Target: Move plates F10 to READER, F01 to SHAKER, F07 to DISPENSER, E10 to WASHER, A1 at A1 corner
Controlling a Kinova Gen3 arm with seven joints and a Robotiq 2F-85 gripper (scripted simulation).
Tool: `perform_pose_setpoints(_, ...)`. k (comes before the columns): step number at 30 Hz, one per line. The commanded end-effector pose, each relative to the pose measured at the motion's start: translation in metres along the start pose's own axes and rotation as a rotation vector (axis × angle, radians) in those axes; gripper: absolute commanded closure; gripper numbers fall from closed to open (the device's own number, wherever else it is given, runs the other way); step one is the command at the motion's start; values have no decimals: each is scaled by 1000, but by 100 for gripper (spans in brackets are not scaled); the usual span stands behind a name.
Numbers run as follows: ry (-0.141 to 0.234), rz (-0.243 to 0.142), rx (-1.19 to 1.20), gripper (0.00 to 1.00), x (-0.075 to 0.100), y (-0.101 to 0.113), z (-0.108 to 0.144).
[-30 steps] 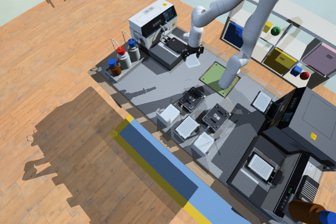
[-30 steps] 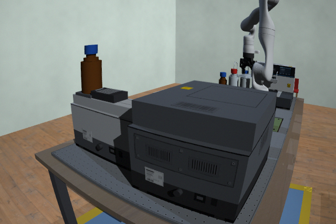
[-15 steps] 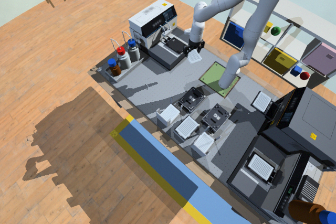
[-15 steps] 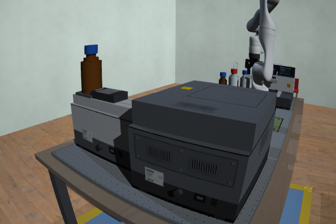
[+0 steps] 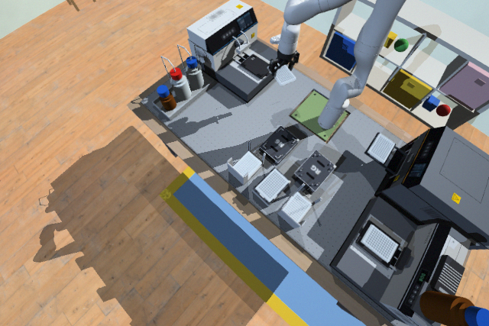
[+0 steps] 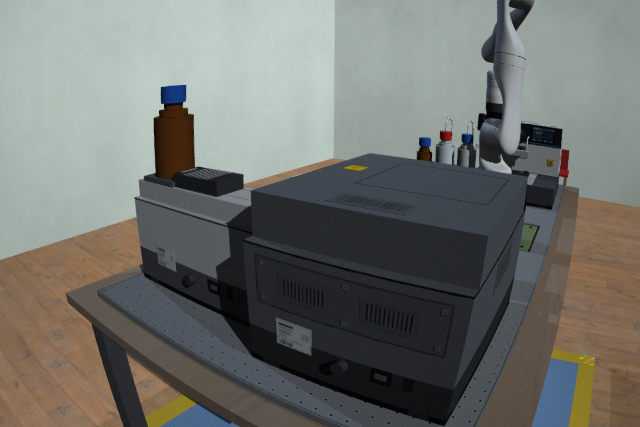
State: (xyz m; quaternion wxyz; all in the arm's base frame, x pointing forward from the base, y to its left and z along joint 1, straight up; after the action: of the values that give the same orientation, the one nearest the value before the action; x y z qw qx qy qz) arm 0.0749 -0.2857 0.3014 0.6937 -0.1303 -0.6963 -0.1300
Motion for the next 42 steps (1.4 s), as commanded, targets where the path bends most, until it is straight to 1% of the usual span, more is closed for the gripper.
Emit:
perform_pose_setpoints(1, -3, 1, 36, 6, 0, -8, 7)
perform_pose_setpoints(11, -3, 1, 61, 6, 0, -33, 28)
perform_pose_setpoints(13, -3, 1, 84, 6, 0, -40, 26)
perform_pose_setpoints(15, -3, 1, 84, 6, 0, -40, 26)
perform_pose_setpoints(22, -3, 1, 166, 6, 0, -62, 20)
perform_pose_setpoints(29, -3, 1, 167, 6, 0, -85, 13)
perform_pose_setpoints(32, -3, 1, 167, 6, 0, -87, 13)
perform_pose_setpoints(42, -3, 1, 273, 6, 1, -119, 2)
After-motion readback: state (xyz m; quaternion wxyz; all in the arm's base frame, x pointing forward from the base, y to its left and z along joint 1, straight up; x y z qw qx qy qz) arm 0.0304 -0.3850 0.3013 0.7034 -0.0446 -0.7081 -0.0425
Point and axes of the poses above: the point where the finger pads meet when closed, its own x axis back along the fingers, its own z axis across the jaws, y = z × x, the point moved 8 cm from there along x, back along the fingers, and after that the axes turned 1 degree about -x, right-handed, at the moved point
